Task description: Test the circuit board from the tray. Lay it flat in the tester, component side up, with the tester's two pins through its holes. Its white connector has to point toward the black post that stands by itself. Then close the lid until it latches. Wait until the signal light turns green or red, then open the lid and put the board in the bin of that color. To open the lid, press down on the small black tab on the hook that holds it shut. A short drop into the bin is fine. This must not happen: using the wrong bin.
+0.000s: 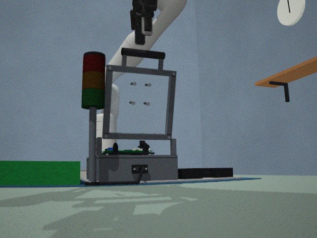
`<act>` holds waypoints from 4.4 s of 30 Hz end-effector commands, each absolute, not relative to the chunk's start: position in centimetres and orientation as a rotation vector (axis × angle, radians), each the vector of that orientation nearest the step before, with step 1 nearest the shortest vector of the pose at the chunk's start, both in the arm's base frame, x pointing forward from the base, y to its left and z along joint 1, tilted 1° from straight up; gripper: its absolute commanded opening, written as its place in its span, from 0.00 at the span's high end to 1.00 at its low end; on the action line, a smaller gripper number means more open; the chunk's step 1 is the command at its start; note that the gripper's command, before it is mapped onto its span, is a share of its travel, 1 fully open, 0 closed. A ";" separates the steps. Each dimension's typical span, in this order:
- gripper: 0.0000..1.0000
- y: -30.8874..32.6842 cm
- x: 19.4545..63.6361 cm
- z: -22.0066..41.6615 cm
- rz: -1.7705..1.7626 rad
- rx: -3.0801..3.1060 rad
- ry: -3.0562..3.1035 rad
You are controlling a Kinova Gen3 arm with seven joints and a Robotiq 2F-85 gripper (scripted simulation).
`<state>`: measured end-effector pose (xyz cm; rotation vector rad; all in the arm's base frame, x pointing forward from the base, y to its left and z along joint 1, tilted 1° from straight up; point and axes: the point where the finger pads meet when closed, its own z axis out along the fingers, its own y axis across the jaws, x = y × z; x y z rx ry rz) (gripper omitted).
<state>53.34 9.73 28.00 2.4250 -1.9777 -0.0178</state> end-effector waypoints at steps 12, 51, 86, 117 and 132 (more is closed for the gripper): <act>0.50 9.7 53.3 28.1 -0.016 2.426 -1.978; 0.50 9.7 53.3 23.9 -0.016 2.426 -1.978; 1.00 9.7 53.3 23.9 -0.016 2.426 -1.978; 1.00 9.7 53.2 23.9 -0.016 2.426 -1.978; 1.00 9.5 52.6 24.1 -0.016 2.426 -1.979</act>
